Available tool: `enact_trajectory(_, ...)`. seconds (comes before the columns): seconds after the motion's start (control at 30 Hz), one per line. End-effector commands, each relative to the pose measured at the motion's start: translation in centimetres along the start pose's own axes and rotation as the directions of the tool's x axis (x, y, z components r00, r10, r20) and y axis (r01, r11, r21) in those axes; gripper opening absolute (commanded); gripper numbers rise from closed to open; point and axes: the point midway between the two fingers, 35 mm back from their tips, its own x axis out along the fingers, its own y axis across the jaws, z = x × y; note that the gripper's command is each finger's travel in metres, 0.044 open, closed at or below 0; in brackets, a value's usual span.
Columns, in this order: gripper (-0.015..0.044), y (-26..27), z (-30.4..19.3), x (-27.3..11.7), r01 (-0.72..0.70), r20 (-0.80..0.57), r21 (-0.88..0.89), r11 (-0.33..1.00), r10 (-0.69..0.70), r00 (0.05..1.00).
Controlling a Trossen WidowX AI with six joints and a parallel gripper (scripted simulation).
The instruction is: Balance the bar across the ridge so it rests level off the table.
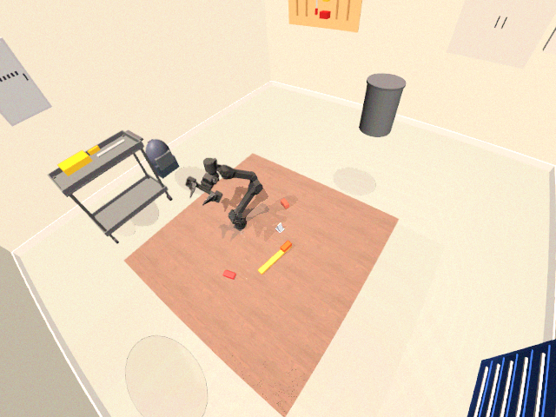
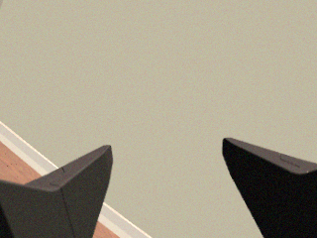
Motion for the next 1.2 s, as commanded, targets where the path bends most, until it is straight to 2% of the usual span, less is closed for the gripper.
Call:
enact_trajectory(0.0, 0.0315, 0.4, -0.8, 1.2, -0.046, -0.016, 0.095, 0.994, 0.047, 0.999)
enact_trajectory(0.6, 0.0315, 4.1, -3.7, 6.3, -0.198, -0.098, 0.499, 0.843, 0.282, 0.954)
enact_trajectory(1.17, 0.0315, 10.1, -5.4, 9.8, -0.231, -0.172, 0.72, 0.654, 0.491, 0.854)
